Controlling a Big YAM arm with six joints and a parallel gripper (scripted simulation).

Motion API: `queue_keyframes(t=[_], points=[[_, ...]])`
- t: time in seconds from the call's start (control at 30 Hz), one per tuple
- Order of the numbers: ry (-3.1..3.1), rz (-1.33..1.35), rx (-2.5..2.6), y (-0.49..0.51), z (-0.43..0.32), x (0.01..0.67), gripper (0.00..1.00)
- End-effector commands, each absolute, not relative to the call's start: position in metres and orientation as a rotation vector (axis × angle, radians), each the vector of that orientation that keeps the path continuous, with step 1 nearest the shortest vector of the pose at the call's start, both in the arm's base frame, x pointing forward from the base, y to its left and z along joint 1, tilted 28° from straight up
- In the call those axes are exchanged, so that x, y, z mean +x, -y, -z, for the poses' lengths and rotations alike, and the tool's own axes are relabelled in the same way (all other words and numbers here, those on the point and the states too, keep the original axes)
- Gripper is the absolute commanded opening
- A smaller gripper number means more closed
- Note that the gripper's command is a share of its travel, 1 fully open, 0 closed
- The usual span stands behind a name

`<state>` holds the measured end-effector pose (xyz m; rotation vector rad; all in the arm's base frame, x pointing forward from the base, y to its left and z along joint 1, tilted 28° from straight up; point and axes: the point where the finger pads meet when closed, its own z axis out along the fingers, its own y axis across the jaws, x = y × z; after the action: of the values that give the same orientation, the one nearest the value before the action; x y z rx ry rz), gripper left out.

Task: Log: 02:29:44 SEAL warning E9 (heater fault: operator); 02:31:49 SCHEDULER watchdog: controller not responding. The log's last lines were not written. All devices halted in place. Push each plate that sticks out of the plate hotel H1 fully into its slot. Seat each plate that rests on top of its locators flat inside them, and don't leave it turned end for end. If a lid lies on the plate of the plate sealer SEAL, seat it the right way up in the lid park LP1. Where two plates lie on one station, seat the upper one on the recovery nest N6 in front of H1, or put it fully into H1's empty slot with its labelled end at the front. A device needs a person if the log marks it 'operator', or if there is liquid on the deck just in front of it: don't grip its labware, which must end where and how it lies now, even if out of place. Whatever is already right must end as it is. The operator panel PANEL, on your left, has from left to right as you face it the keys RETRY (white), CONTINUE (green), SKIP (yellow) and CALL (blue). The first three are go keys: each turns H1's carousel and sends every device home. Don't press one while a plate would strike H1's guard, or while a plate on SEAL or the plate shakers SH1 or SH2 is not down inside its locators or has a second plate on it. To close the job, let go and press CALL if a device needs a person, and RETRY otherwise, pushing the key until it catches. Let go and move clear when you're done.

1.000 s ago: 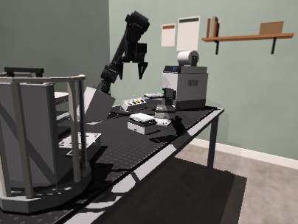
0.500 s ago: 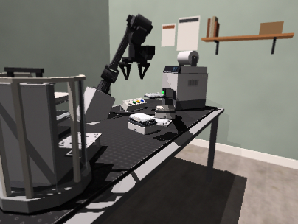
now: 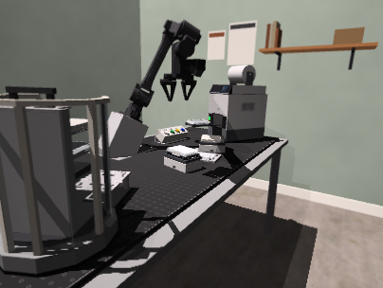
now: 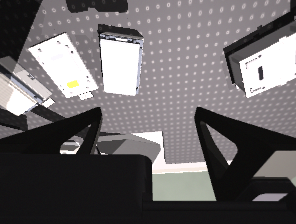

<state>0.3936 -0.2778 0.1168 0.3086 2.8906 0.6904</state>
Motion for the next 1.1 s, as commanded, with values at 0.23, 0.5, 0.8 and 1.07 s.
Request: queue_keyframes(t=[0.23,0.5,0.8,1.07], points=[[-2.868,-0.644,0.290,0.244,-0.148,0.399,1.00],[-2.870,-0.649,0.291,0.225,-0.156,0.397,1.00],[-2.868,-0.647,0.290,0.198,-0.167,0.395,1.00],[-2.870,-0.654,0.292,0.179,-0.175,0.392,1.00]])
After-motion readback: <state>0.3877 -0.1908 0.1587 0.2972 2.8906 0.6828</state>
